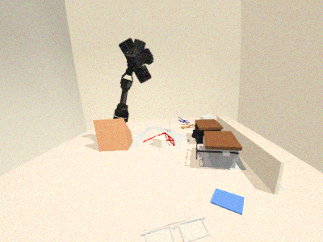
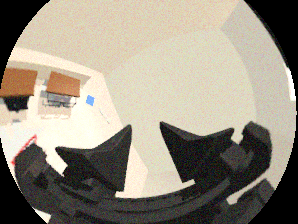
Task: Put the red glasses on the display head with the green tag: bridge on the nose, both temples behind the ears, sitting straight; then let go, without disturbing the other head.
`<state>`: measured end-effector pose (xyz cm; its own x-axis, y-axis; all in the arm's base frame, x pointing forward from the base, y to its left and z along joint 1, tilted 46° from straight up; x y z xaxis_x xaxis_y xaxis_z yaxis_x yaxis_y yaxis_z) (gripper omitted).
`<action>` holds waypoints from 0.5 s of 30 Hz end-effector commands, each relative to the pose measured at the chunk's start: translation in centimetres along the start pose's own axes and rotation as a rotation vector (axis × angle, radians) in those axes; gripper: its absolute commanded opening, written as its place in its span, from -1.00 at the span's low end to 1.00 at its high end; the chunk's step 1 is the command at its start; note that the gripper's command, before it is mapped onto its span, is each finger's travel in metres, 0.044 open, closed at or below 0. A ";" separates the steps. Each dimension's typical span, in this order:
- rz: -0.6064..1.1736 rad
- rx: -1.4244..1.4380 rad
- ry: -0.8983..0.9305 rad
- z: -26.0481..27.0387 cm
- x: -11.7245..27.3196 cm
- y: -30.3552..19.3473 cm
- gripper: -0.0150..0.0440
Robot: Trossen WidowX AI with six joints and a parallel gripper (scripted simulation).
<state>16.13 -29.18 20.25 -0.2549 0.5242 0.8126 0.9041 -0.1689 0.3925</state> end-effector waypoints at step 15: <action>-0.500 1.342 0.927 20.7 -0.7 4.5 0.19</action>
<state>26.48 -16.06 13.59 -0.3104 -0.2520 0.9166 0.4259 0.8252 0.3711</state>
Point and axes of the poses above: the point midway between the two fingers, 35 mm back from their tips, its own x axis back along the fingers, its own z axis across the jaws, y = z × x, the point moved 10 cm from there along x, back along the fingers, and after that the axes turned 1 degree about x, right-handed, at the moved point
